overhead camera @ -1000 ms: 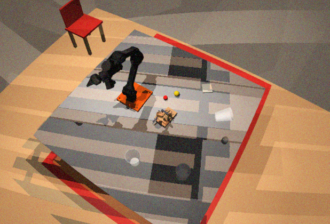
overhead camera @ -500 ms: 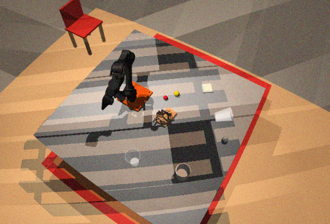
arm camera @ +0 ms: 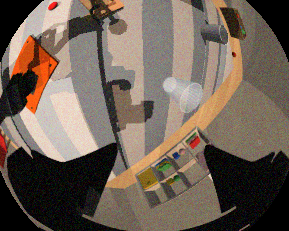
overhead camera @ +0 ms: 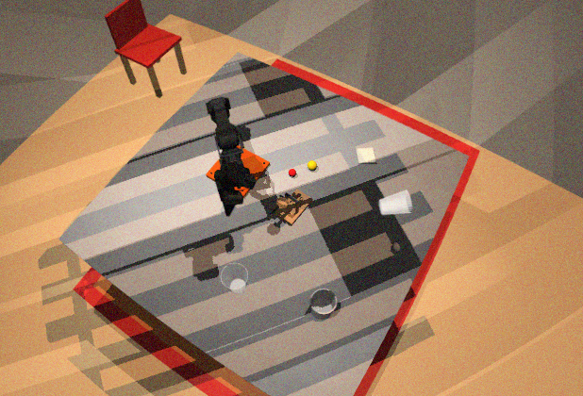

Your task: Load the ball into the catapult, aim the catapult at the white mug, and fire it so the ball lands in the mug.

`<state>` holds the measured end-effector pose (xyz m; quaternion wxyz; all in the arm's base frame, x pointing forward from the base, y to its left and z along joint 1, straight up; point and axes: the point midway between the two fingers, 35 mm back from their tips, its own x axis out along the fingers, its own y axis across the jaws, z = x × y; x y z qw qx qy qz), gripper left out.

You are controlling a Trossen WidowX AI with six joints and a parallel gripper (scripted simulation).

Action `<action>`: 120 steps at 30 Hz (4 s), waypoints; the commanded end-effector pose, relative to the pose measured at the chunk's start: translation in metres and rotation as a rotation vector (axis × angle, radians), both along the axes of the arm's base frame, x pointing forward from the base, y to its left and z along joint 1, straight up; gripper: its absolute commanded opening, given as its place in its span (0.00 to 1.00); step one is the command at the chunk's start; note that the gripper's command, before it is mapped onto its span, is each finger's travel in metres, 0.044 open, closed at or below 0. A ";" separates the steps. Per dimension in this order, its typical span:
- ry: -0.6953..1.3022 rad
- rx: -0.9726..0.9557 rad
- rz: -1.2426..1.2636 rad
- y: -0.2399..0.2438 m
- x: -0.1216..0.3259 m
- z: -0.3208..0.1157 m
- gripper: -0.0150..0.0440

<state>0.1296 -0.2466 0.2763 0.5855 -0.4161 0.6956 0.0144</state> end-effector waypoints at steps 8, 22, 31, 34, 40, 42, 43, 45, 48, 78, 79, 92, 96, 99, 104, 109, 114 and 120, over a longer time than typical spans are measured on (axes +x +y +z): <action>0.020 0.213 0.267 0.047 0.083 -0.042 1.00; 0.161 0.503 0.582 0.152 0.155 -0.099 1.00; 0.196 0.549 0.629 0.174 0.162 -0.109 0.82; 0.196 0.549 0.629 0.174 0.162 -0.109 0.69; 0.196 0.549 0.629 0.174 0.162 -0.109 0.42; 0.196 0.549 0.629 0.174 0.162 -0.109 0.33; 0.196 0.549 0.629 0.174 0.162 -0.109 0.29; 0.196 0.549 0.629 0.174 0.162 -0.109 0.25; 0.196 0.549 0.629 0.174 0.162 -0.109 0.25; 0.197 0.548 0.629 0.152 0.160 -0.144 0.25; 0.197 0.548 0.629 0.151 0.160 -0.146 0.25; 0.198 0.547 0.629 0.143 0.158 -0.162 0.25; 0.198 0.547 0.628 0.140 0.158 -0.168 0.25; 0.198 0.547 0.628 0.139 0.157 -0.172 0.25; 0.198 0.547 0.628 0.137 0.157 -0.178 0.25; 0.198 0.547 0.628 0.135 0.157 -0.186 0.25; 0.198 0.546 0.628 0.133 0.157 -0.192 0.25; 0.198 0.546 0.628 0.133 0.158 -0.202 0.25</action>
